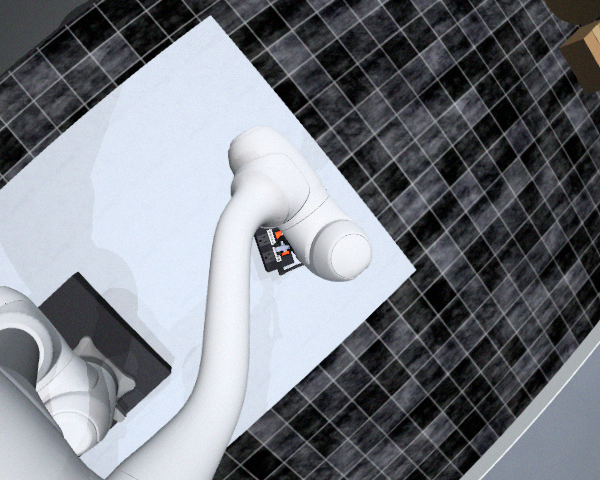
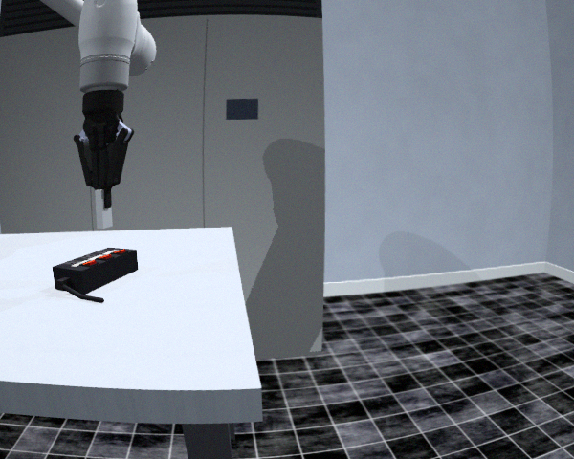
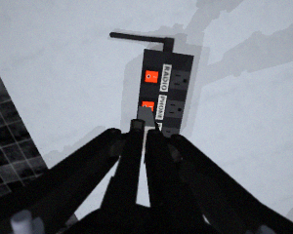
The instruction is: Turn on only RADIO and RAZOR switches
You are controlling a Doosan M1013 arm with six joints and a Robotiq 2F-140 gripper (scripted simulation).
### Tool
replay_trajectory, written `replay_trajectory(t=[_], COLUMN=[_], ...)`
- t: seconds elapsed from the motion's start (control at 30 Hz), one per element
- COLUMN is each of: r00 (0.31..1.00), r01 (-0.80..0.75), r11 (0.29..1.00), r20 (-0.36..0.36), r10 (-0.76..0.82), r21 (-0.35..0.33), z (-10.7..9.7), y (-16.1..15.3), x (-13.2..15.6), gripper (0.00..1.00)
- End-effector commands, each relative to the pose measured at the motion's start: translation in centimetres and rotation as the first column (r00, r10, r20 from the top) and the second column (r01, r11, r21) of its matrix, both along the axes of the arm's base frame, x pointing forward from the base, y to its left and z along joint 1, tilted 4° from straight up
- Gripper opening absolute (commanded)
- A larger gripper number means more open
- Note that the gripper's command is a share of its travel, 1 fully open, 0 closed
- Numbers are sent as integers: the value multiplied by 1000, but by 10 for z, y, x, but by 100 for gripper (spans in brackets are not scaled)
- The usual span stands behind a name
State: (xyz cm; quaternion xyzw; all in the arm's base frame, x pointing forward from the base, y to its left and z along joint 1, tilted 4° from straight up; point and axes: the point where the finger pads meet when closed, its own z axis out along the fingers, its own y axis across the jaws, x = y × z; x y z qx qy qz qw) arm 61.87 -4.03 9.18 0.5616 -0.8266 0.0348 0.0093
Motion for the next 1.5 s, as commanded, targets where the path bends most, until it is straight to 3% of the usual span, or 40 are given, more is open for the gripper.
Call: replay_trajectory(t=[0.0,0.9,1.47], r00=[1000,1000,1000], r01=[0,0,0], r11=[1000,1000,1000], r20=[0,0,0], r10=[0,0,0], r21=[0,0,0], z=[0,0,-12], y=[0,0,-1], x=[0,0,1], gripper=[0,0,0])
